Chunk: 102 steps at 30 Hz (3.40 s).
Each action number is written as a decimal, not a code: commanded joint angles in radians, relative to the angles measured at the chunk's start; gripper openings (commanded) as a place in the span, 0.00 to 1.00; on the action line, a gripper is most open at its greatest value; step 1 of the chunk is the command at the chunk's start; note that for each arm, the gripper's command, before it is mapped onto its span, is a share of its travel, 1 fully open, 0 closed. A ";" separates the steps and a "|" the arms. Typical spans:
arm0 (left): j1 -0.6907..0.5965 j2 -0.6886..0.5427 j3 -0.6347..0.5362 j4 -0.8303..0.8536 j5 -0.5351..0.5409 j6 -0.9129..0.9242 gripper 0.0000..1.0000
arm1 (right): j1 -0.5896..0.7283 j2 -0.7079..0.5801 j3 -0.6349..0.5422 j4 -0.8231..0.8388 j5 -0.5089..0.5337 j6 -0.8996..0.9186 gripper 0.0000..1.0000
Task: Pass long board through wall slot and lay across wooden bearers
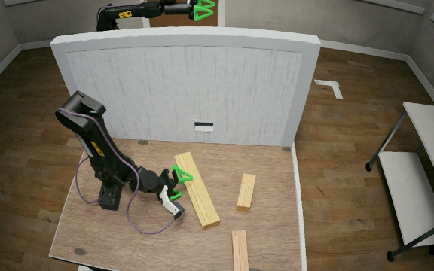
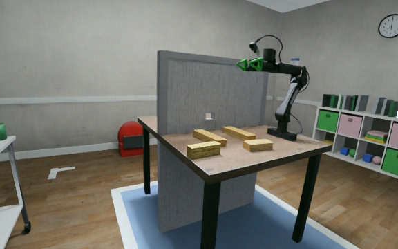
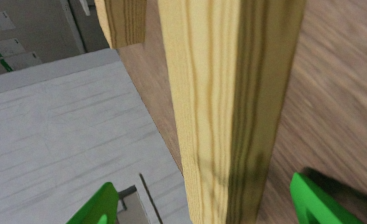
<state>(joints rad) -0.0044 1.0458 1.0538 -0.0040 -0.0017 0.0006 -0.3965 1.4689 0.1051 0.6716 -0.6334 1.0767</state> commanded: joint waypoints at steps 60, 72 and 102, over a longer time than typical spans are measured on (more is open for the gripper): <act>0.004 -0.011 0.044 0.019 -0.003 -0.008 1.00 | -0.253 -0.250 -0.018 -0.382 -0.207 -0.266 1.00; 0.004 -0.011 0.044 0.019 -0.003 -0.008 1.00 | -0.253 -0.250 -0.017 -0.378 -0.207 -0.267 1.00; 0.004 -0.011 0.044 0.019 -0.003 -0.008 1.00 | -0.220 -0.169 0.074 -0.512 -0.123 -0.263 0.78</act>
<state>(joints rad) -0.0044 1.0458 1.0538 -0.0040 -0.0017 0.0006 -0.6327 1.2816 0.1120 0.2466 -0.7860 0.8265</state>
